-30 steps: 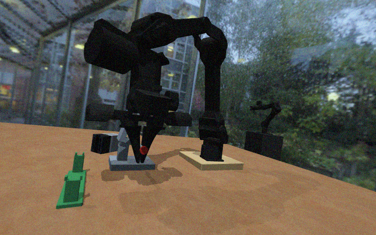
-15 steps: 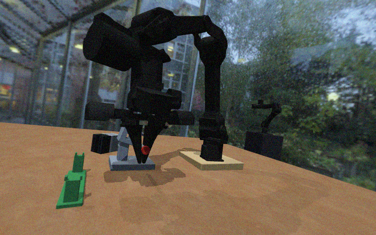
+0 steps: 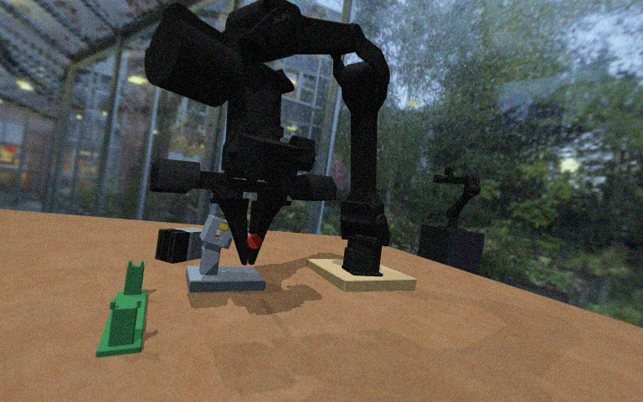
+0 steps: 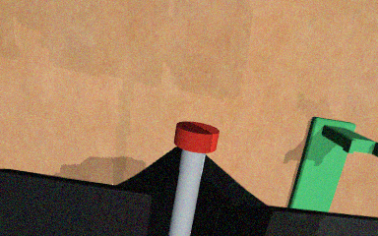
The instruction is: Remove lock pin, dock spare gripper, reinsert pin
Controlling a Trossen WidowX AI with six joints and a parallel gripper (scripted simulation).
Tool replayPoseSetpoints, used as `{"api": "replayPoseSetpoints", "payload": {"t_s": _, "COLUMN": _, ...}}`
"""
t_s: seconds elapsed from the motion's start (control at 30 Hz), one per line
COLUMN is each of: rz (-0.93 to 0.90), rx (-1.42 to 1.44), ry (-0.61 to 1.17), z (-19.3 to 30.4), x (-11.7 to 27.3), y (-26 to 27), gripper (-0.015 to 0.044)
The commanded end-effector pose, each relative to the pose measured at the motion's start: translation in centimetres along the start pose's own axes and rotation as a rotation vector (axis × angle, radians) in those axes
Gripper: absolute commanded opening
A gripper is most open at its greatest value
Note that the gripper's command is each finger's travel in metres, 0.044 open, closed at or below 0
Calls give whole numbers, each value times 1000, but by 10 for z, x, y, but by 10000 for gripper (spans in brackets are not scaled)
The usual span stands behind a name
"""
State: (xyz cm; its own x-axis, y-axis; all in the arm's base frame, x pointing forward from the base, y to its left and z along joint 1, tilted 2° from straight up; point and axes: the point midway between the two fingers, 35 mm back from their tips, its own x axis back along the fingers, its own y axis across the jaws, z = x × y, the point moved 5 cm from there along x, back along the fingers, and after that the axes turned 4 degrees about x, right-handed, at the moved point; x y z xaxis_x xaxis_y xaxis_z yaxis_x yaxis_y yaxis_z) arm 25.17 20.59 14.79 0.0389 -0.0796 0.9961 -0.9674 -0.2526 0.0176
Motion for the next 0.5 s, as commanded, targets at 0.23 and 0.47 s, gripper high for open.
{"api": "replayPoseSetpoints", "payload": {"t_s": 0.23, "rz": -5, "rx": 0, "ry": 2, "z": 0, "x": 7, "y": 1, "gripper": 0}}
{"api": "replayPoseSetpoints", "payload": {"t_s": 0.47, "rz": -5, "rx": 1, "ry": 2, "z": -5, "x": 10, "y": -9, "gripper": 0}}
